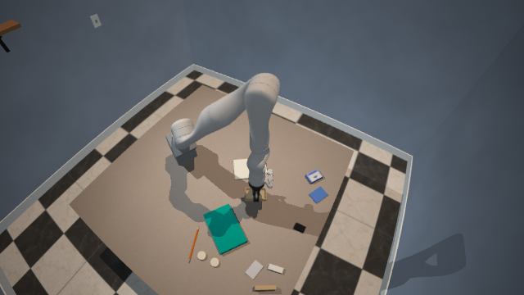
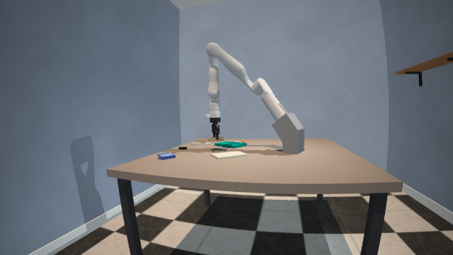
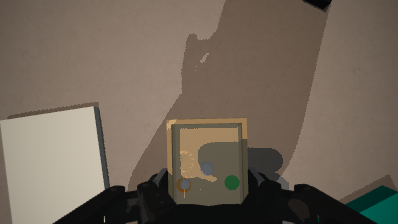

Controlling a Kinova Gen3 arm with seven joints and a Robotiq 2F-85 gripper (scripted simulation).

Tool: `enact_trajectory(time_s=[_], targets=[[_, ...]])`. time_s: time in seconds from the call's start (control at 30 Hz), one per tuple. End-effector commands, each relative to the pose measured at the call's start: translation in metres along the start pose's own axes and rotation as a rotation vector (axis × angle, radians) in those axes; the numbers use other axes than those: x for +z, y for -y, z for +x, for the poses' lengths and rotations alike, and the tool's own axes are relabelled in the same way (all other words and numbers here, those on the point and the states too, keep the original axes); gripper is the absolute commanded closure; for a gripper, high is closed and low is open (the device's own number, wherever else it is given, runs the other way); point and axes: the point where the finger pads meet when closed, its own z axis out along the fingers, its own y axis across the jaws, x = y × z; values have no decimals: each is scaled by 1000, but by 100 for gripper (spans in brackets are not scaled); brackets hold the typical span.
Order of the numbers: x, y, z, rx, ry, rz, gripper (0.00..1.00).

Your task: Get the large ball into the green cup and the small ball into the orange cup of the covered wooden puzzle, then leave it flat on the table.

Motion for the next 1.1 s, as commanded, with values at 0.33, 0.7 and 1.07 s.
enact_trajectory(time_s=[0.33,0.7,1.07], targets=[[0,0,2,-2,-6,-4,28],[0,0,2,-2,-15,-8,28],[0,0,2,-2,-1,15,28]])
